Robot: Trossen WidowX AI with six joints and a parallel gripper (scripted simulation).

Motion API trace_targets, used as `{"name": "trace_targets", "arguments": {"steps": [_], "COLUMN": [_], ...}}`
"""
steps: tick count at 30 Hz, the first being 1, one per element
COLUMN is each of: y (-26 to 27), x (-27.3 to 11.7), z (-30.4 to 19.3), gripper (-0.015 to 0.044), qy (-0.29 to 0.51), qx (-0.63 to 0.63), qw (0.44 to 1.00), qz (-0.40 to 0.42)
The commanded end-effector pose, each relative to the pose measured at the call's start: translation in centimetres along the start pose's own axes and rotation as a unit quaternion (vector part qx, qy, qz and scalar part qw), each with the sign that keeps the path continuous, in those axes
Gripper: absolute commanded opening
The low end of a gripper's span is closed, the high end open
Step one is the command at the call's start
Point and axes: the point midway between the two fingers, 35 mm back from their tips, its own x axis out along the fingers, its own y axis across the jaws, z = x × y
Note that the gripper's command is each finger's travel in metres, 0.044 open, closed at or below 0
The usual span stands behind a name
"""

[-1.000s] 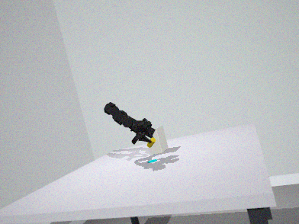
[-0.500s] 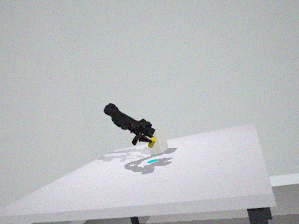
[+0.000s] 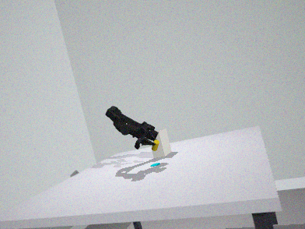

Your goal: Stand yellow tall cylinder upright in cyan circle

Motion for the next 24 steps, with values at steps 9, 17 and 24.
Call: {"name": "trace_targets", "arguments": {"steps": [9, 17, 24], "y": [0.11, 0.06, 0.01], "x": [-0.19, -0.32, -0.47], "z": [0.11, 0.14, 0.15], "gripper": [0.0105, 0.0105, 0.0105], "qy": [-0.045, -0.074, -0.099], "qx": [-0.012, -0.020, -0.026], "qw": [0.999, 0.997, 0.995], "qz": [0.000, -0.003, -0.007]}}
